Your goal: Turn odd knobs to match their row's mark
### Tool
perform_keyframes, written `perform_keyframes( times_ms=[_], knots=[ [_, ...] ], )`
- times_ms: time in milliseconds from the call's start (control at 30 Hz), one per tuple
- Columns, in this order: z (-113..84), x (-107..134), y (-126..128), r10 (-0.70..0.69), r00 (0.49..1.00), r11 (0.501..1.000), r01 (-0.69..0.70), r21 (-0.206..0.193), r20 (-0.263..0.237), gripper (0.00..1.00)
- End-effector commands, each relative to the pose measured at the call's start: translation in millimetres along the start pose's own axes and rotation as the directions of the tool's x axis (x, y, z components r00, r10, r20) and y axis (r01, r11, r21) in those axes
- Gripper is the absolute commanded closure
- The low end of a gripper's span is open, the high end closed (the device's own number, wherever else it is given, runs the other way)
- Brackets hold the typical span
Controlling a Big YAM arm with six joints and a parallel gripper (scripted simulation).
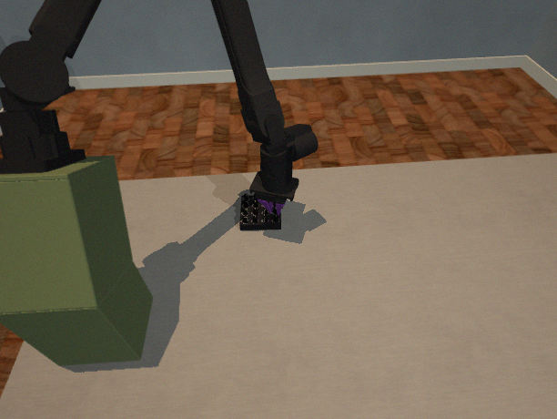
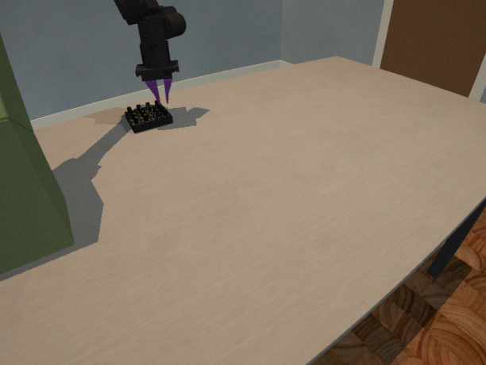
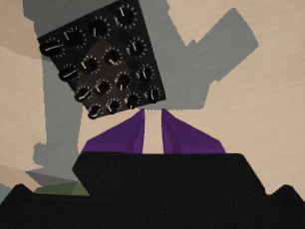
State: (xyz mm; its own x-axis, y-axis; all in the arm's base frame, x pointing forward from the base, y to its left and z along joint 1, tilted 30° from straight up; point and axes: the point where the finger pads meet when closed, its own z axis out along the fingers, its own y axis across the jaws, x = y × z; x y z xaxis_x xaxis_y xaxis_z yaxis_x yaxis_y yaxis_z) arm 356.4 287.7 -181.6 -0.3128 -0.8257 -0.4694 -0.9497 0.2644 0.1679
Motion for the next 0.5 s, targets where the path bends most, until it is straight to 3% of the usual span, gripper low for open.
perform_keyframes(
  times_ms=[0,467],
  knots=[
    [-19.7,-5.4,-8.2,-0.008,1.000,1.000,0.008,0.016,0.017,0.82],
    [-14.0,-4.5,-3.8,-0.015,1.000,1.000,0.015,0.007,0.010,0.82]
  ],
)
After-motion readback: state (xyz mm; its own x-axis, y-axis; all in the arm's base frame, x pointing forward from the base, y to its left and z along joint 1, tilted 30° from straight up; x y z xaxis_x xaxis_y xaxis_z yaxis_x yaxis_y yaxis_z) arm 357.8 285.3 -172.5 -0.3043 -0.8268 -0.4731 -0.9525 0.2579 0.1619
